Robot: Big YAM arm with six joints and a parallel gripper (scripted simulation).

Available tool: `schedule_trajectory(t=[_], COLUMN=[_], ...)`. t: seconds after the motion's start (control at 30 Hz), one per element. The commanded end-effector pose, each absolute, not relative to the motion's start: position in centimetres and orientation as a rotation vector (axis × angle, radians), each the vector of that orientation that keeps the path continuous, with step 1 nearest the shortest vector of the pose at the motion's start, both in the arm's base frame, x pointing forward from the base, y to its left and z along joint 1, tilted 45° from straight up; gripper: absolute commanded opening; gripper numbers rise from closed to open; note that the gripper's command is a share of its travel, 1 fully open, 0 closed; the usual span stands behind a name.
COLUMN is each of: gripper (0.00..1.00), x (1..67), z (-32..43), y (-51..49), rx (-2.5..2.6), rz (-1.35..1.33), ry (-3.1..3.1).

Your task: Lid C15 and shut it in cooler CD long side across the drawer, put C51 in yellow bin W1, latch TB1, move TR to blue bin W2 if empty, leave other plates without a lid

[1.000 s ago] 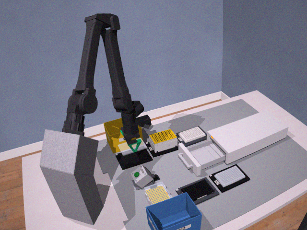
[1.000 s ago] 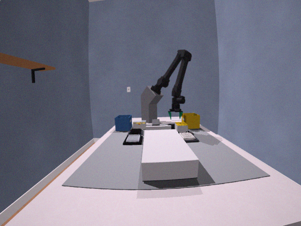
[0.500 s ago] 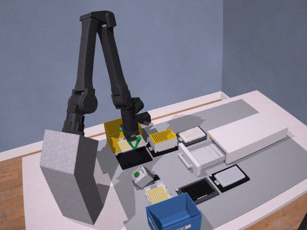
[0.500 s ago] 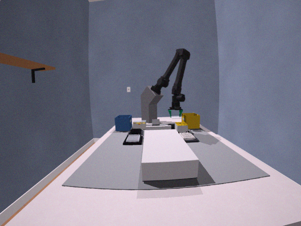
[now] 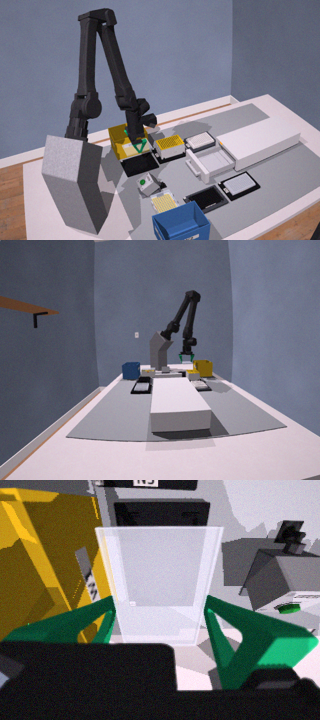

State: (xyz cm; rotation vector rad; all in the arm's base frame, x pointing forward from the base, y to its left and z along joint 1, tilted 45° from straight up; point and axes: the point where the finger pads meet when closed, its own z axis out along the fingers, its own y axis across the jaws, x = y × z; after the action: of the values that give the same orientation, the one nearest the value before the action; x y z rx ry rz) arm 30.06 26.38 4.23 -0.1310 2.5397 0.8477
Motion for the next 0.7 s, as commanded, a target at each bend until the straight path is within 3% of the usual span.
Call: schedule_trajectory(t=[0.0,0.67], gripper=[0.0,0.0], x=[29.9,29.0], z=[4.7,6.4], y=[25.4,24.0], rx=[-0.123,-0.124], rz=[0.837,0.838], ry=[2.538,2.536])
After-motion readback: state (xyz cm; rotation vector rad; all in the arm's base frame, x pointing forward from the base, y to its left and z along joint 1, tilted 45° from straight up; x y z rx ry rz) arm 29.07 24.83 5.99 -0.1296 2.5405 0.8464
